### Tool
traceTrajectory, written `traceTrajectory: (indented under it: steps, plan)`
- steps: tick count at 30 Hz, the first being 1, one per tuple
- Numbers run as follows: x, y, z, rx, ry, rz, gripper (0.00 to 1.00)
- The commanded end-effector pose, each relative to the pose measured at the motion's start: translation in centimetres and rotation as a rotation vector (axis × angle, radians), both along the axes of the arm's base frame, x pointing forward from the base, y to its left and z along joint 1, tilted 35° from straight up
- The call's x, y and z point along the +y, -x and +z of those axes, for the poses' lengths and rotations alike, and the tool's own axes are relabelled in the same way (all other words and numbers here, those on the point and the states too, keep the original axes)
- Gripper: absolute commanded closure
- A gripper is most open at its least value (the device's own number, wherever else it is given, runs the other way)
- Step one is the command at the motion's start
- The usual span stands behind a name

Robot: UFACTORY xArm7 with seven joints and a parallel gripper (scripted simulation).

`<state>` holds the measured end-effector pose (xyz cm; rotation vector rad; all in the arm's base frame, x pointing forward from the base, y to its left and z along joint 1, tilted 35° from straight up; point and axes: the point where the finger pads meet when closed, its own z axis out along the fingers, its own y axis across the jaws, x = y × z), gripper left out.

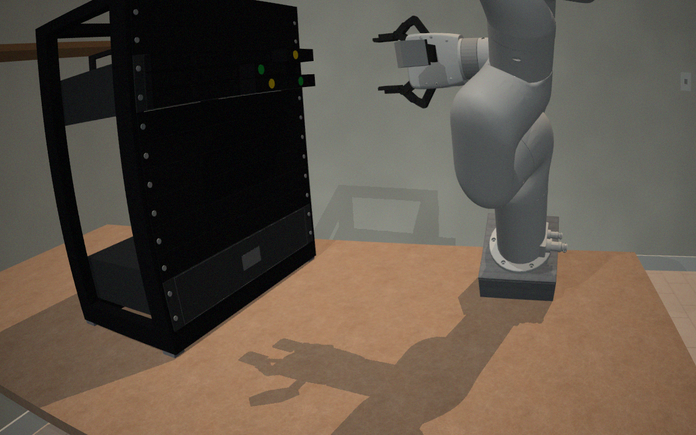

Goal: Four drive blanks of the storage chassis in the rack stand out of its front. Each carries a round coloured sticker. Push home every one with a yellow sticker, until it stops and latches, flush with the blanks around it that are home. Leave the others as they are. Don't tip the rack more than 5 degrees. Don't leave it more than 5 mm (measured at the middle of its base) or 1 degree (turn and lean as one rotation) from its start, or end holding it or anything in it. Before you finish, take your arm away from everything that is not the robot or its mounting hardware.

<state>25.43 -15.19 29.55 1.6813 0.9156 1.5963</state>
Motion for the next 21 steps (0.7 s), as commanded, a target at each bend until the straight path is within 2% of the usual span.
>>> traceTrajectory:
  steps: [1,21]
  plan:
    - [0.37,0.3,0.4,-0.027,-0.014,0.014,0.0]
    - [0.67,0.51,0.73,-0.044,-0.028,0.023,0.0]
